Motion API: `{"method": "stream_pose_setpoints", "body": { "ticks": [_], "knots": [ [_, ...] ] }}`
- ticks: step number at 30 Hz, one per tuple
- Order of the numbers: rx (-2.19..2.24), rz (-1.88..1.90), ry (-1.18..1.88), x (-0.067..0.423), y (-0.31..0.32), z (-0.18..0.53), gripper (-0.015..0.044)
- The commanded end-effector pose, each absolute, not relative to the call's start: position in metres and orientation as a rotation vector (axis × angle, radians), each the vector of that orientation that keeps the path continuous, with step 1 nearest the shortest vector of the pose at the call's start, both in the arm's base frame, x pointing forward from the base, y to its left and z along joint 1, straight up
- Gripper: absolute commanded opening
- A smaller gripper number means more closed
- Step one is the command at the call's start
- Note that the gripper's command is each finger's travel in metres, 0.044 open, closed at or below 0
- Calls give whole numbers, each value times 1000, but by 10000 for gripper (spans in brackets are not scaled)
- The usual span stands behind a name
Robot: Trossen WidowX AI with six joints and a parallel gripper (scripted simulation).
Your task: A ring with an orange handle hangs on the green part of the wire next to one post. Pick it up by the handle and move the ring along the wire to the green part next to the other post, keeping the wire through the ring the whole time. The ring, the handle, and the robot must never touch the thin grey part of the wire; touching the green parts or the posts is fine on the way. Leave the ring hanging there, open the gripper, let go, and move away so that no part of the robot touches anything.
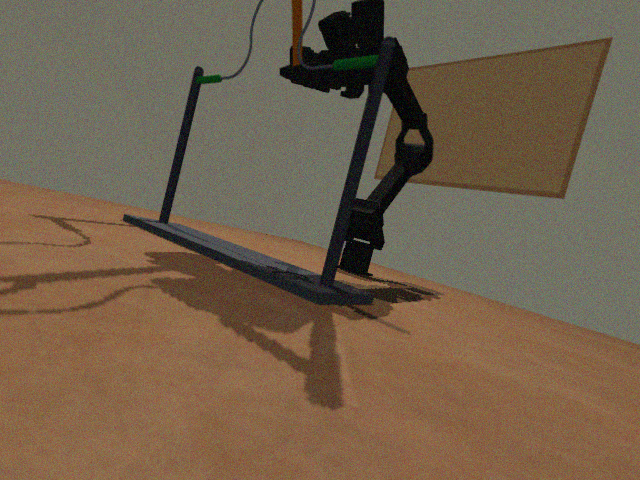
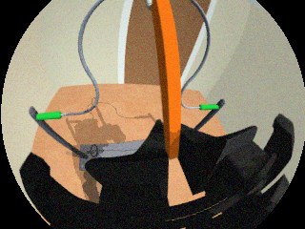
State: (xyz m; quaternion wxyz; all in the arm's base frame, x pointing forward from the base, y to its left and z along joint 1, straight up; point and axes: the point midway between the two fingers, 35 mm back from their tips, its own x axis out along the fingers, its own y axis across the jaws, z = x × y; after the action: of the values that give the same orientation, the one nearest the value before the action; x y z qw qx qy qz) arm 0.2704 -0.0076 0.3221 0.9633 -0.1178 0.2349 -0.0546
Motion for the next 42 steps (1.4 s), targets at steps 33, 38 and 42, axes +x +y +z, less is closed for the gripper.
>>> {"method": "stream_pose_setpoints", "body": {
  "ticks": [33,38,42],
  "knots": [
    [-777,-254,396,272,-31,333,-150],
    [-851,-274,383,272,-33,336,-150],
    [-910,-290,373,272,-35,338,-150]
  ]
}}
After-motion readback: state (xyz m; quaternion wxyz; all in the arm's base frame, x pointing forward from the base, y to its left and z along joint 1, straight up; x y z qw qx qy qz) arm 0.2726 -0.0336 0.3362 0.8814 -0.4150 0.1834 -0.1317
